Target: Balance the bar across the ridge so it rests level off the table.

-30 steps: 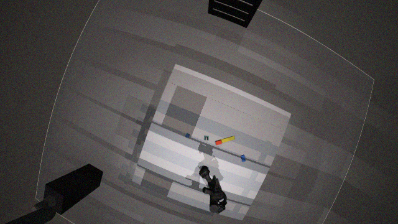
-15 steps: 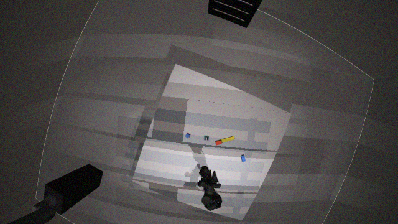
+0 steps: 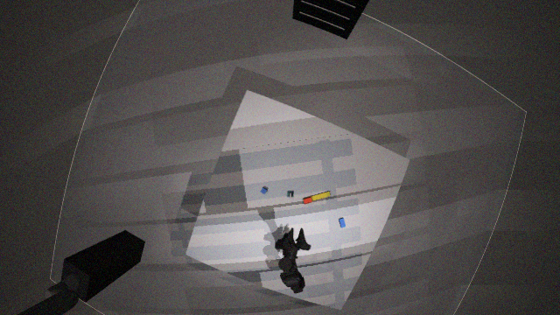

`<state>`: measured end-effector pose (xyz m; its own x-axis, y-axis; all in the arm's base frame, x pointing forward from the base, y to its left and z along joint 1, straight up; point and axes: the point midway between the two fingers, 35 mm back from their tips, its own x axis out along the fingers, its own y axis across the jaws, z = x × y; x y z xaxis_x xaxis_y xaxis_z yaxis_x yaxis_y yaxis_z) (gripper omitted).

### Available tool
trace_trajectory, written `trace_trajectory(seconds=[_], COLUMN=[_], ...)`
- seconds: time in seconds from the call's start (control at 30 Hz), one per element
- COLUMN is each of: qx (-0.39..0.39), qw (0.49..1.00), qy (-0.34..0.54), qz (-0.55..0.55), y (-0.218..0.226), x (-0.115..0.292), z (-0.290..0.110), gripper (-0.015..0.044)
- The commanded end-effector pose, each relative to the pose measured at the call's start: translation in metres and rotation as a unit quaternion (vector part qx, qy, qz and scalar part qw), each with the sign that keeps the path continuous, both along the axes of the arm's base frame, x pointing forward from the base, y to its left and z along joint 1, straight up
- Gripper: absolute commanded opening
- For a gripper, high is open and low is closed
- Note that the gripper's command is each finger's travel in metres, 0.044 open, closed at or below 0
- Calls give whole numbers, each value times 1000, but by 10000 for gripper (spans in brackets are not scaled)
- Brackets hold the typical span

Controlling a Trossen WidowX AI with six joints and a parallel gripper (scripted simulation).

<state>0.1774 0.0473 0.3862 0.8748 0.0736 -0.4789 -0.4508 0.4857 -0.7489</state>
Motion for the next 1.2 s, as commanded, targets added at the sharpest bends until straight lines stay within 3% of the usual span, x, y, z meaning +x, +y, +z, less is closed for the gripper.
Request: trace_trajectory(seconds=[0.0, 0.5, 1.17], qx=[25, 126, 226], qw=[999, 970, 879], qy=[25, 115, 207], qz=[-29, -171, -366], y=[4, 3, -33], x=[12, 67, 128], z=[-6, -43, -108], gripper=[315, 315, 315])
